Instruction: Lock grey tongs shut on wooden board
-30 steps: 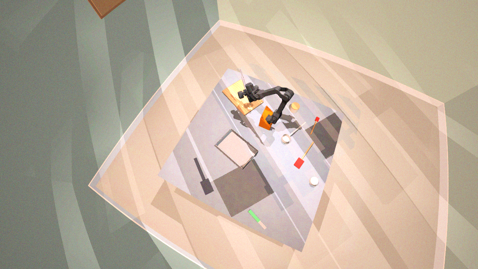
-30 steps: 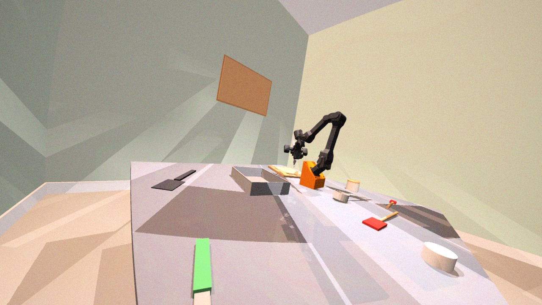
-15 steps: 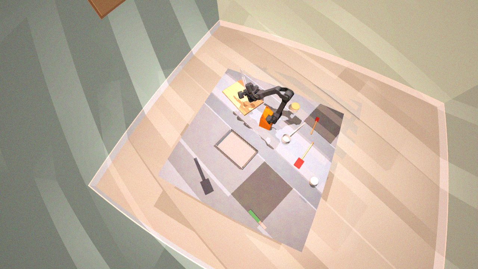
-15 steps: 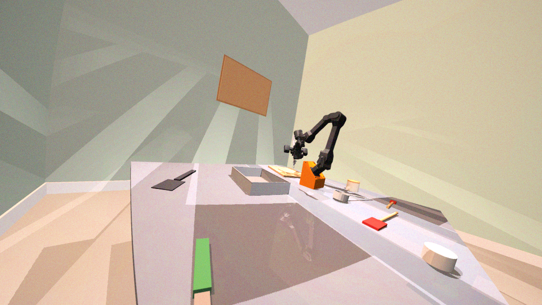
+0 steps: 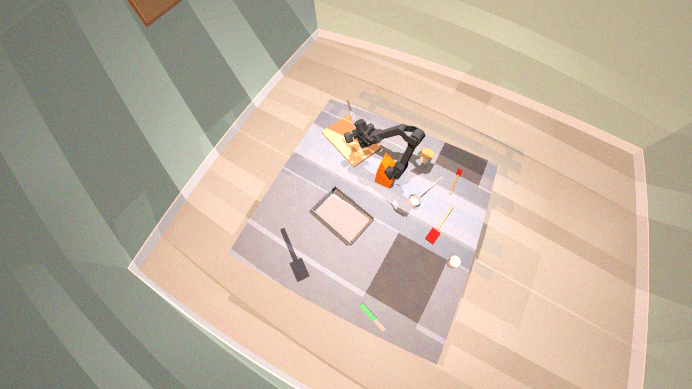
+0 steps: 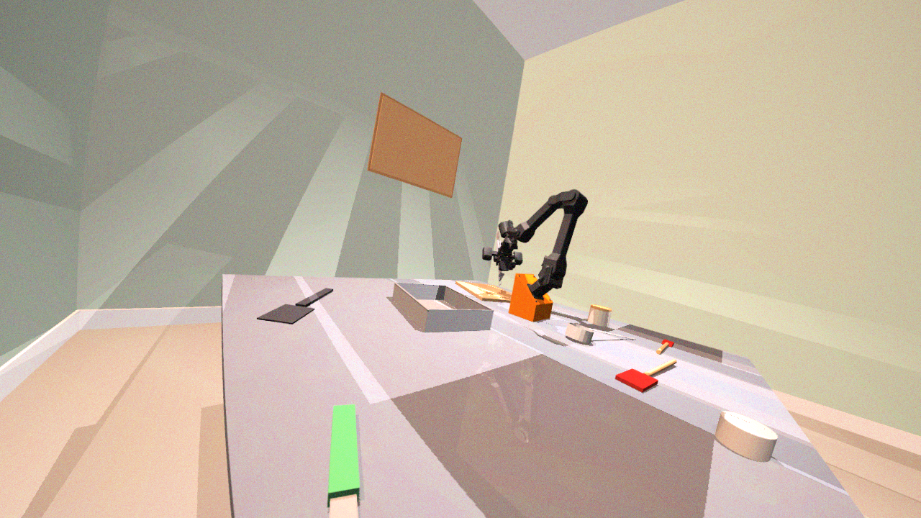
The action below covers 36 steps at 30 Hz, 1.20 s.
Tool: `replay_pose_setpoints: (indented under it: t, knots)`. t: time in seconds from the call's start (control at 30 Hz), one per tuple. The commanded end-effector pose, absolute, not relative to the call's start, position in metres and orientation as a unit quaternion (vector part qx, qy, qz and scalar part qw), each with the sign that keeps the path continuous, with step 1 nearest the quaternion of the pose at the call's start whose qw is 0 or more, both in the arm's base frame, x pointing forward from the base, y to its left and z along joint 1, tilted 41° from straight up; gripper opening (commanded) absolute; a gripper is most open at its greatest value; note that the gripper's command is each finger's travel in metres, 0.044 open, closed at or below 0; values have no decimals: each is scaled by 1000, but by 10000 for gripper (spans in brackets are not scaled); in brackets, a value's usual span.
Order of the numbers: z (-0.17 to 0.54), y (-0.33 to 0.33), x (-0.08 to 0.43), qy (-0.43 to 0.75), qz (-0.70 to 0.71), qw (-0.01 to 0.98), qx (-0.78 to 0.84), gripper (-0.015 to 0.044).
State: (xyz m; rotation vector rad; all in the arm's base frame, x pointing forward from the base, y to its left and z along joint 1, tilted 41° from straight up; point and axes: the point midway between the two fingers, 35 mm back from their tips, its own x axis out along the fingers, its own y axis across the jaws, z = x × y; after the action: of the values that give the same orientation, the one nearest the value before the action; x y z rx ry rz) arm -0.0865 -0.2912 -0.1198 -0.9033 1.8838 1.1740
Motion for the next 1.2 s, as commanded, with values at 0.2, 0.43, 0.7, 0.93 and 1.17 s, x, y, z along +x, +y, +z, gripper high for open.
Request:
replay_pose_setpoints:
  t: [0.2,0.43,0.7,0.93,1.17]
  knots:
    - [-130,-308,-89,708,473,407,-329,-150]
    - [-136,-314,-91,688,488,440,-308,-150]
    - [-141,-319,-93,662,503,478,-282,-150]
    - [-142,-322,-94,639,516,509,-258,-150]
    - [-142,-325,-96,614,527,539,-233,-150]
